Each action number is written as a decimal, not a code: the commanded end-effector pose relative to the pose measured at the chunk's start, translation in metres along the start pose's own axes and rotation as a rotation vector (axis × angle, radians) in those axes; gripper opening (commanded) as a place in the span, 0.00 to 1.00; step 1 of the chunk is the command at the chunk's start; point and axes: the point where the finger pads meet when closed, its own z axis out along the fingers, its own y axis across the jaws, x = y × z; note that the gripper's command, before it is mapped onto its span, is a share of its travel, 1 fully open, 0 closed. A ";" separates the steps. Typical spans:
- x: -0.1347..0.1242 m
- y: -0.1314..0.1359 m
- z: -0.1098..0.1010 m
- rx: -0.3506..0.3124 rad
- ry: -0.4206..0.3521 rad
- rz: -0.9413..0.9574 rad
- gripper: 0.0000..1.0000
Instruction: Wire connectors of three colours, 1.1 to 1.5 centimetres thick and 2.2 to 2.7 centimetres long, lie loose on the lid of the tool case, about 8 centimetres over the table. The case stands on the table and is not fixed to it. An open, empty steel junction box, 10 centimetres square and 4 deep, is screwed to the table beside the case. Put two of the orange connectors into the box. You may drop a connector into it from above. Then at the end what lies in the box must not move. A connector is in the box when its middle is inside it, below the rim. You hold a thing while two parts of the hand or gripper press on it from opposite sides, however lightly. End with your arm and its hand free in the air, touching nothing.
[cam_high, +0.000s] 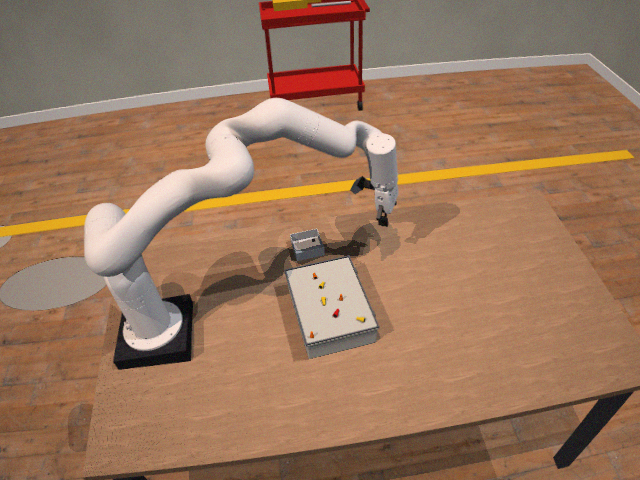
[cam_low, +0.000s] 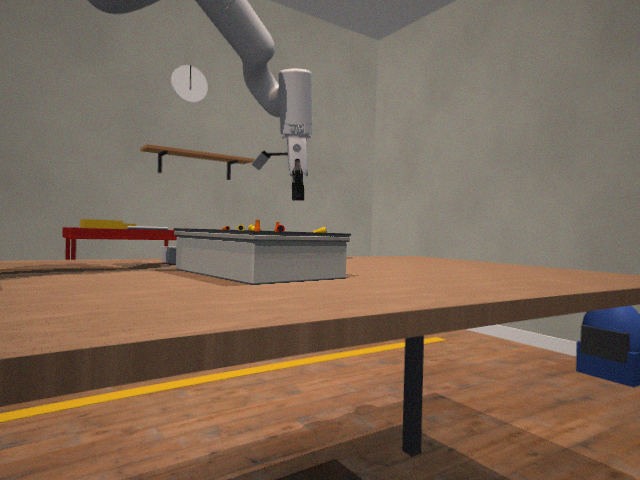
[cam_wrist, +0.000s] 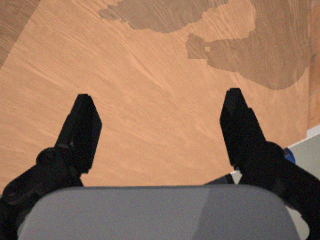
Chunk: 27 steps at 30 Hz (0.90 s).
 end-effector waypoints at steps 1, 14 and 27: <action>-0.001 0.001 -0.002 -0.002 -0.002 0.000 1.00; -0.001 0.001 -0.002 -0.002 -0.002 0.000 1.00; -0.006 -0.014 -0.007 0.008 -0.004 0.020 1.00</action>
